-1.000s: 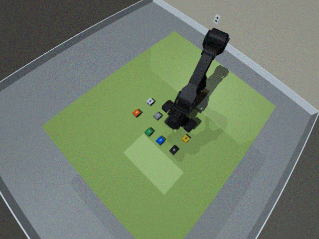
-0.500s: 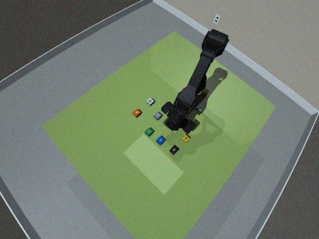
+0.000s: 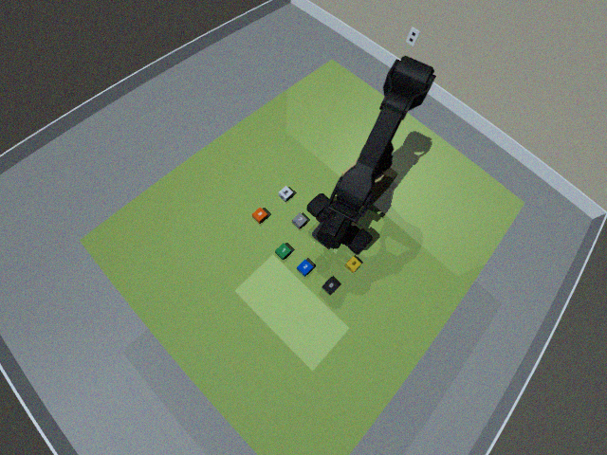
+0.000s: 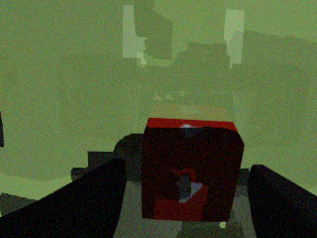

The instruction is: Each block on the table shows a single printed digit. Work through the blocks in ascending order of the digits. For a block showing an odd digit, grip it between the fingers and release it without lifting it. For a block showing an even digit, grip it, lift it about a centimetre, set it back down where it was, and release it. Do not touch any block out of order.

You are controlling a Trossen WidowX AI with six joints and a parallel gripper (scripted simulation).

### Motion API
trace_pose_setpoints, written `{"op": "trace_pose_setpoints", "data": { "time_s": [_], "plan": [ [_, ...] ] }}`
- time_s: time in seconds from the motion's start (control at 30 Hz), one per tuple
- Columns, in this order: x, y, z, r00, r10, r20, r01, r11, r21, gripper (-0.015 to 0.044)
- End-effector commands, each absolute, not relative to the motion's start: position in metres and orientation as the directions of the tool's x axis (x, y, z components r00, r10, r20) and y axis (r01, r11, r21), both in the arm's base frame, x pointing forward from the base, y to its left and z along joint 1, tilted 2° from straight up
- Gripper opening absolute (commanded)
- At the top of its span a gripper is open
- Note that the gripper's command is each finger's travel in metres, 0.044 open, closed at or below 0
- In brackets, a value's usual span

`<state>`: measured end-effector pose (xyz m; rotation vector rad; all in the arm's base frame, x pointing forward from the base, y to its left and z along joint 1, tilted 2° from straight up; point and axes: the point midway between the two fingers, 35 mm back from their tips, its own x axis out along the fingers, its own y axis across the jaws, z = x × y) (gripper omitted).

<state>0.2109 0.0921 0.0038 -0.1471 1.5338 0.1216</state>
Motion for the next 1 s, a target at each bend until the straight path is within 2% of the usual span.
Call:
{"op": "trace_pose_setpoints", "data": {
  "time_s": [0.0, 0.1, 0.5, 0.73, 0.83, 0.87, 0.97],
  "plan": [
    [0.209, 0.091, 0.002, 0.03, -0.018, -0.999, -0.175, 0.984, -0.023, 0.033],
    [0.209, 0.091, 0.002, 0.03, -0.018, -0.999, -0.175, 0.984, -0.023, 0.04],
    [0.208, 0.092, 0.039, 0.031, -0.017, -0.999, -0.175, 0.984, -0.022, 0.04],
    [0.208, 0.094, 0.111, 0.031, -0.017, -0.999, -0.175, 0.984, -0.022, 0.0216],
    [0.206, 0.093, 0.12, 0.031, -0.017, -0.999, -0.175, 0.984, -0.022, 0.0138],
    [0.206, 0.093, 0.12, 0.031, -0.017, -0.999, -0.175, 0.984, -0.022, 0.012],
    [0.206, 0.093, 0.12, 0.031, -0.017, -0.999, -0.175, 0.984, -0.022, 0.012]
  ]
}}
